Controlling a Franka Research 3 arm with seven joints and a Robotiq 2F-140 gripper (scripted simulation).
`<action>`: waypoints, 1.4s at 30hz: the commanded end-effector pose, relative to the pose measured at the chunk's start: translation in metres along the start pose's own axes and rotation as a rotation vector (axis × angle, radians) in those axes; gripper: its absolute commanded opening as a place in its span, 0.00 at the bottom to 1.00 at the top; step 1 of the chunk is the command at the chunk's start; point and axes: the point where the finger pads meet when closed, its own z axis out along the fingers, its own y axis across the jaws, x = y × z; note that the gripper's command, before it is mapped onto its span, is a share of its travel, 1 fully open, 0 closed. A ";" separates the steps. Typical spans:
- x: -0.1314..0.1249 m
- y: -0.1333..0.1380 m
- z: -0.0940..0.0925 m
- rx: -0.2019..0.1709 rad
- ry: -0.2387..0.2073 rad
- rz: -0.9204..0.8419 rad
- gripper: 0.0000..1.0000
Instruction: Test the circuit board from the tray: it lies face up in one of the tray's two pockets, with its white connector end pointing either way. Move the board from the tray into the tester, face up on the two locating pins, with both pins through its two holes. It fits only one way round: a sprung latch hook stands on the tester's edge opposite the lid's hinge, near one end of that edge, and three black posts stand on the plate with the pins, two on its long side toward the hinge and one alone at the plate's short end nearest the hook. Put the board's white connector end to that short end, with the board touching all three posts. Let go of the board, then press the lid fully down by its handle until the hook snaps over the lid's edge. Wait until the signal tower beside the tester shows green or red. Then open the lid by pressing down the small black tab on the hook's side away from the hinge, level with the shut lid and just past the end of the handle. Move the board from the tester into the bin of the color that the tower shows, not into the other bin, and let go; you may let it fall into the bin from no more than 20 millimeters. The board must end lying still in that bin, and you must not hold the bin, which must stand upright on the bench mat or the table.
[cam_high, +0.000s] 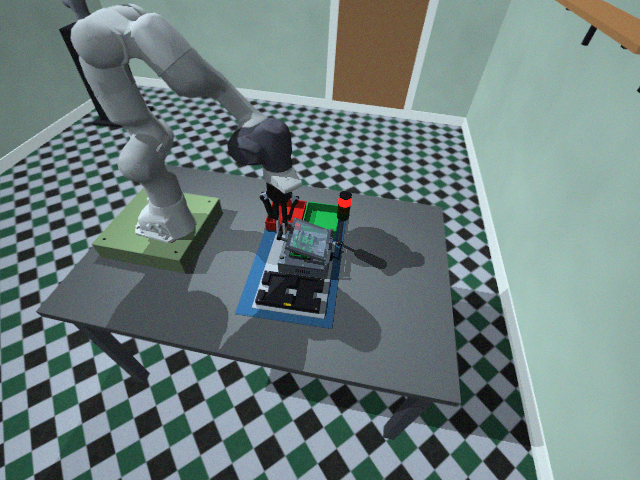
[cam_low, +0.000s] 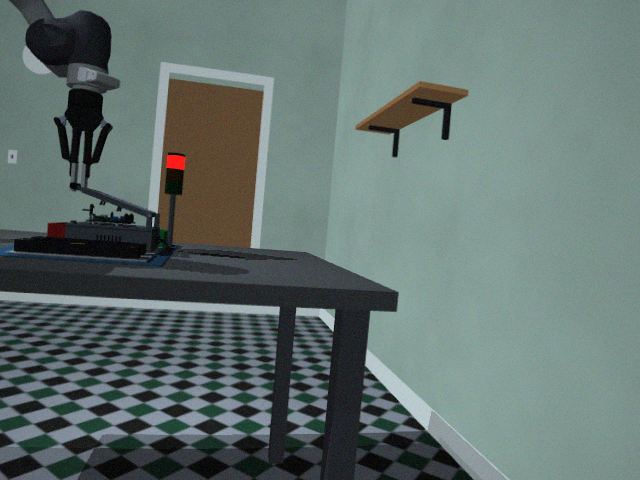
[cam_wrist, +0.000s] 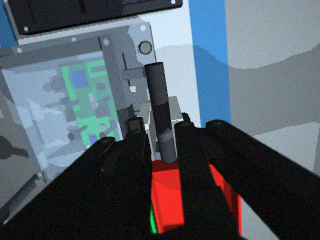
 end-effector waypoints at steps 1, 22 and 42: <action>-0.001 -0.004 -0.012 -0.001 0.001 0.005 0.00; -0.001 -0.006 -0.018 -0.001 0.001 0.005 0.00; -0.001 -0.006 -0.018 -0.001 0.001 0.005 0.00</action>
